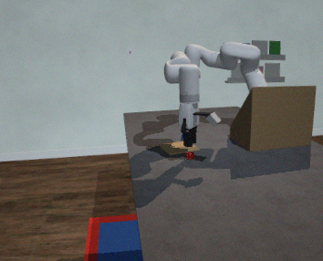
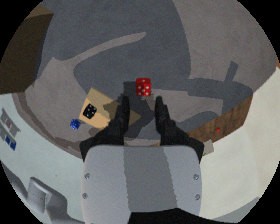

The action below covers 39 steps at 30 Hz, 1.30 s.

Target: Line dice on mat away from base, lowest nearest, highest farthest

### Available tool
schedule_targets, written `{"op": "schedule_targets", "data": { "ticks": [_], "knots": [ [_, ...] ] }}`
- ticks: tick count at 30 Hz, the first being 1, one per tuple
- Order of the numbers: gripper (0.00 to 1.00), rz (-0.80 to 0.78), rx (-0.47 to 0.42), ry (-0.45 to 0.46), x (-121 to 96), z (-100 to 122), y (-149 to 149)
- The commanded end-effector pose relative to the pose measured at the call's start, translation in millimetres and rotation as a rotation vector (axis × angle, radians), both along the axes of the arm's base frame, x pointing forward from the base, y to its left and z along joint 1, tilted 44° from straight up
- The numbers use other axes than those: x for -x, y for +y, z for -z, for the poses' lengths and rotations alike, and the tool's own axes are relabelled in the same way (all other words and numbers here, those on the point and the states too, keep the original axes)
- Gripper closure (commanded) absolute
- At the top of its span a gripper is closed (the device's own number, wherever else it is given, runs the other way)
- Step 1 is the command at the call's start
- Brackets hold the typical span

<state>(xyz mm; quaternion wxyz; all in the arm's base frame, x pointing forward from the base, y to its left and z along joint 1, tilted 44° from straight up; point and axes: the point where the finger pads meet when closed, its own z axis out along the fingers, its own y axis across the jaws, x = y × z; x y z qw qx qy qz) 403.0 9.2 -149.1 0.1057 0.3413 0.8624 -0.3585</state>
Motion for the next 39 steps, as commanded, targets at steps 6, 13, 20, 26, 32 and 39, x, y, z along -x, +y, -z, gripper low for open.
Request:
{"op": "schedule_targets", "data": {
  "ticks": [6,13,20,26,32,39],
  "knots": [
    [0.58,-0.003,-0.003,-0.003,0,11,-9],
    [0.58,-0.003,-0.003,-0.003,0,15,-13],
    [0.58,-0.003,-0.003,-0.003,0,19,-16],
    [0.58,-0.003,-0.003,-0.003,0,20,-17],
    [0.58,-0.003,-0.003,-0.003,0,20,-17],
    [0.58,-0.003,-0.003,-0.003,0,20,-17]
  ]
}}
